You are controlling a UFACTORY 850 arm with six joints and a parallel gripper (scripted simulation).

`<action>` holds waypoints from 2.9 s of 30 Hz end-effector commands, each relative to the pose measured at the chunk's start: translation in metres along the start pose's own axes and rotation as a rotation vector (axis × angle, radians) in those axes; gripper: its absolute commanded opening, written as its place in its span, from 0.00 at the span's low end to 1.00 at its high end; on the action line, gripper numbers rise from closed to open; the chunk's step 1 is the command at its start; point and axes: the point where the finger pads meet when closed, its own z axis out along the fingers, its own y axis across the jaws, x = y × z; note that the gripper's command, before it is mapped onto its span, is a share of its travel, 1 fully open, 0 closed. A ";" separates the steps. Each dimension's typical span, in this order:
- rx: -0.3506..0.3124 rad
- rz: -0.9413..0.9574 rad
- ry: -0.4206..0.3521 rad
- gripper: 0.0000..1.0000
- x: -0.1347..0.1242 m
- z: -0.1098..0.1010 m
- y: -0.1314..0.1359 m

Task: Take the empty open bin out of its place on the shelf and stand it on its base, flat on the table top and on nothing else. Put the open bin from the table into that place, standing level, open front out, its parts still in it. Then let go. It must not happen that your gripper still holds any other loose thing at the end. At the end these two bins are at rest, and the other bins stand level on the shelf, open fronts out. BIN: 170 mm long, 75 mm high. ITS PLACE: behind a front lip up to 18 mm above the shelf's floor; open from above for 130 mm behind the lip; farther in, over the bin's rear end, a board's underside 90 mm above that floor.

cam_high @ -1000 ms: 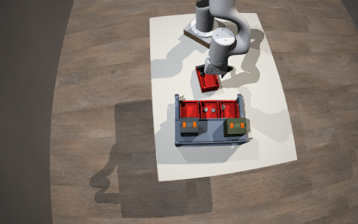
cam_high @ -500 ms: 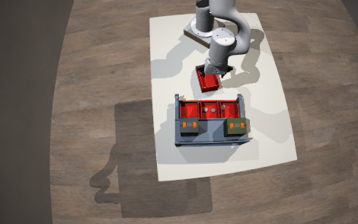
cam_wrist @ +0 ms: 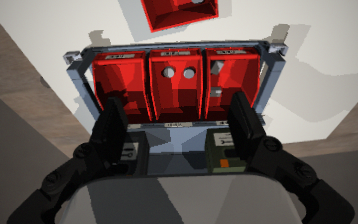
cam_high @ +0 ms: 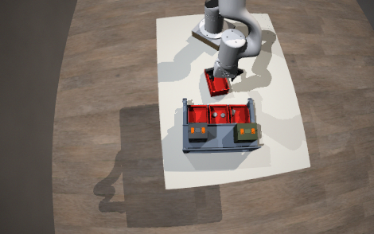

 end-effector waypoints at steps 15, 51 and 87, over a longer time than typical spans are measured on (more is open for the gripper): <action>0.000 0.000 -0.002 1.00 -0.001 -0.001 0.000; 0.000 0.000 -0.002 0.00 -0.001 -0.001 0.000; -0.008 -0.190 -0.001 0.00 0.097 0.070 0.045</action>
